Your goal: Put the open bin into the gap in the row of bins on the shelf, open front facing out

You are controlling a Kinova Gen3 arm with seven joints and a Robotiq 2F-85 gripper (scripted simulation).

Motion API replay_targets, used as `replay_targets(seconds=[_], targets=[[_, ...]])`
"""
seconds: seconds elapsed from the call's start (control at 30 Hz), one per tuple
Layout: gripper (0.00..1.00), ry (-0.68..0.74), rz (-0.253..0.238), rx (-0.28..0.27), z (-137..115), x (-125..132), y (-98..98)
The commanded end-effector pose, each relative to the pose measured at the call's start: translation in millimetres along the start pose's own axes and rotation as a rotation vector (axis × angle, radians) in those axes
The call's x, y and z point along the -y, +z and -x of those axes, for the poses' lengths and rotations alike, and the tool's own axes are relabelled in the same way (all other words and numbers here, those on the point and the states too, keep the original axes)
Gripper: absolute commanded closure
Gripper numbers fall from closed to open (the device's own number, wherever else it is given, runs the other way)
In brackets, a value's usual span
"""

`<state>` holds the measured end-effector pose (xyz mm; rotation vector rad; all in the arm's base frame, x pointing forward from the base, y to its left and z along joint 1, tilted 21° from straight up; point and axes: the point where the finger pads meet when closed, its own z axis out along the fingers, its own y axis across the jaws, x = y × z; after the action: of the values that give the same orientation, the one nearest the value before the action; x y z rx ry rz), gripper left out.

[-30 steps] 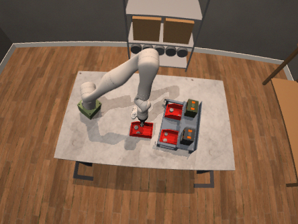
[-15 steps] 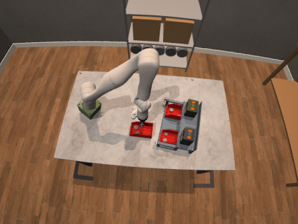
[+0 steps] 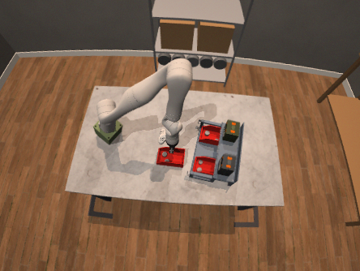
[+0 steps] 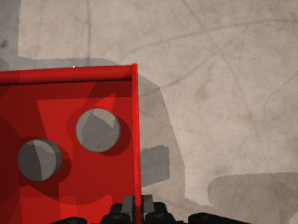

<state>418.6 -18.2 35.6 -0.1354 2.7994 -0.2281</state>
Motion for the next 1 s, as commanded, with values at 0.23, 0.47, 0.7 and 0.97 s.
replay_targets(seconds=[0.23, 0.47, 0.7, 0.97], targets=[[0.9, 0.0, 0.0, 0.001, 0, 0, -0.3], [0.9, 0.0, 0.0, 0.001, 0, 0, -0.3], [0.9, 0.0, 0.0, 0.001, 0, 0, -0.3], [0.9, 0.006, -0.002, 0.0, 0, 0, -10.3]])
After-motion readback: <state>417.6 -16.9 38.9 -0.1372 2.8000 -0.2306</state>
